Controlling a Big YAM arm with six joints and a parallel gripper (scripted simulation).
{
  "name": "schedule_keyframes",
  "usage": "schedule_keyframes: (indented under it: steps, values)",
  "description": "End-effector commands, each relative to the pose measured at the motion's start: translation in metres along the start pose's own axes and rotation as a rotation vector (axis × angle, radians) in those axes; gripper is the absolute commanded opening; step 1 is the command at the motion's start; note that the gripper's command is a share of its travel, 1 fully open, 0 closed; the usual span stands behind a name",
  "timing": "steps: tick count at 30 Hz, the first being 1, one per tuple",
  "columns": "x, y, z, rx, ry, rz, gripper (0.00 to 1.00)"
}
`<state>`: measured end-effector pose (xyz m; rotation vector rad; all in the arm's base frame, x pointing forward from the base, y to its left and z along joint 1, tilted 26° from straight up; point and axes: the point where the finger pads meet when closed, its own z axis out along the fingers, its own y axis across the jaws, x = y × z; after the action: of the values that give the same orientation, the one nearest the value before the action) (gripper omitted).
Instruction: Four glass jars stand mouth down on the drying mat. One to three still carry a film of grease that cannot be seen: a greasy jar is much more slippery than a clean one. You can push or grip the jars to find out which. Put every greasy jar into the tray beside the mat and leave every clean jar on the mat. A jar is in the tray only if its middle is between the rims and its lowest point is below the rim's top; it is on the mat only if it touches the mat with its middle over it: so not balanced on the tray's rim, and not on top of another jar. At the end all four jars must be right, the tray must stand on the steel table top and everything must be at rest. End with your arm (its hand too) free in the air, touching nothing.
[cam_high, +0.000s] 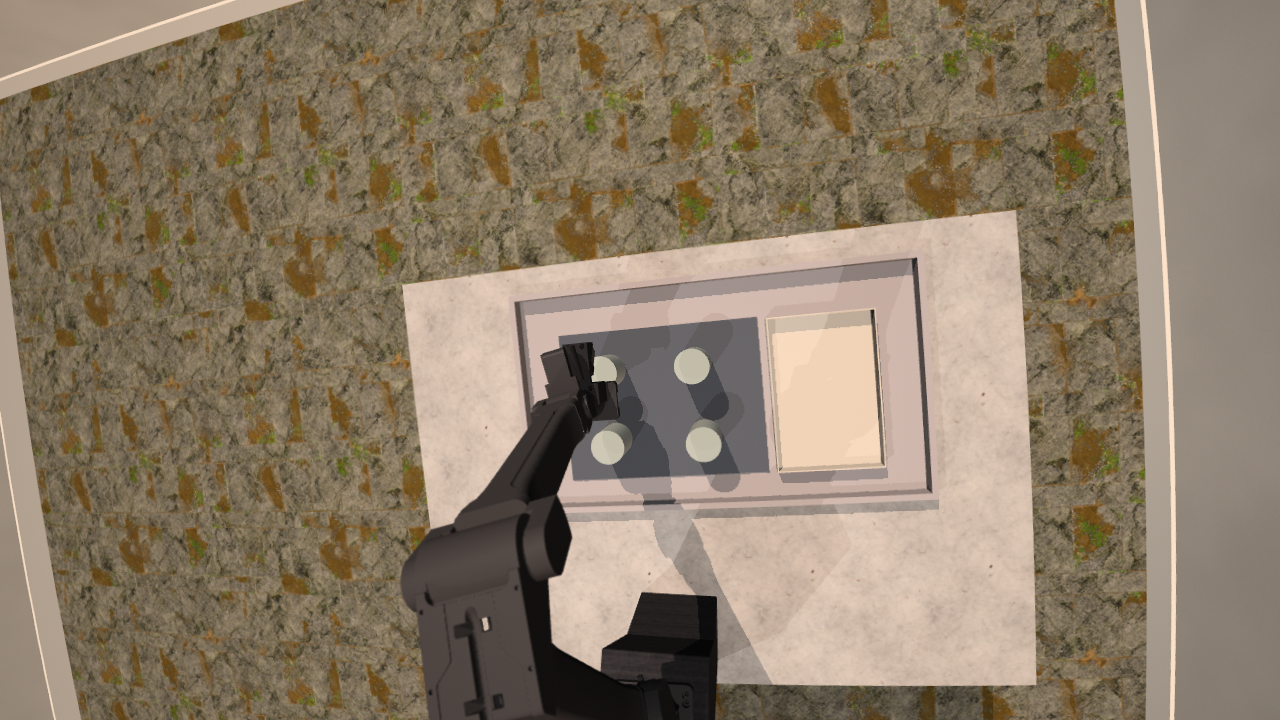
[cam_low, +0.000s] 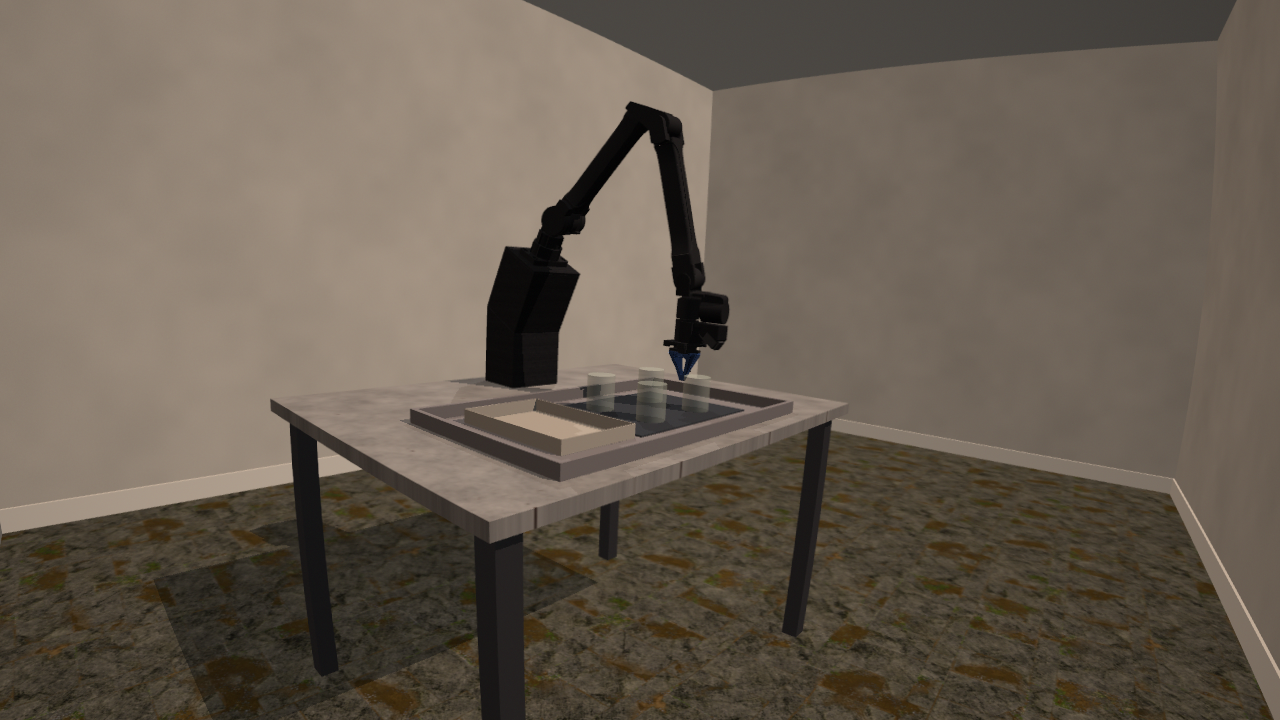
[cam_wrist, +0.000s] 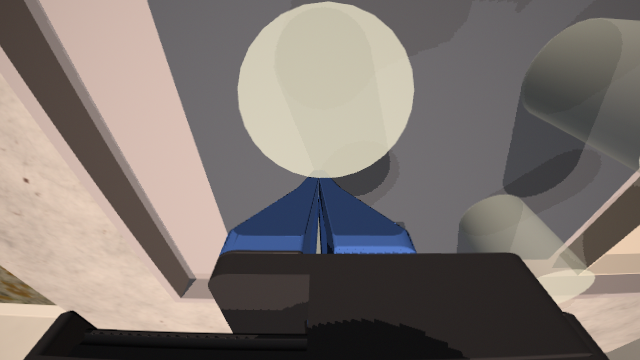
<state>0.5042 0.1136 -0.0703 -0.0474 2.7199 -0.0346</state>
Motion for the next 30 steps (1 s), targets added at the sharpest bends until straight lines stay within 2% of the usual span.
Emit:
schedule_keyframes:
  steps: [1, 30]
  values:
    - [-0.0187, -0.0021, -0.0055, -0.003, -0.028, 0.004, 0.0]
    - [-0.022, -0.0021, -0.0055, -0.003, -0.028, 0.004, 0.0]
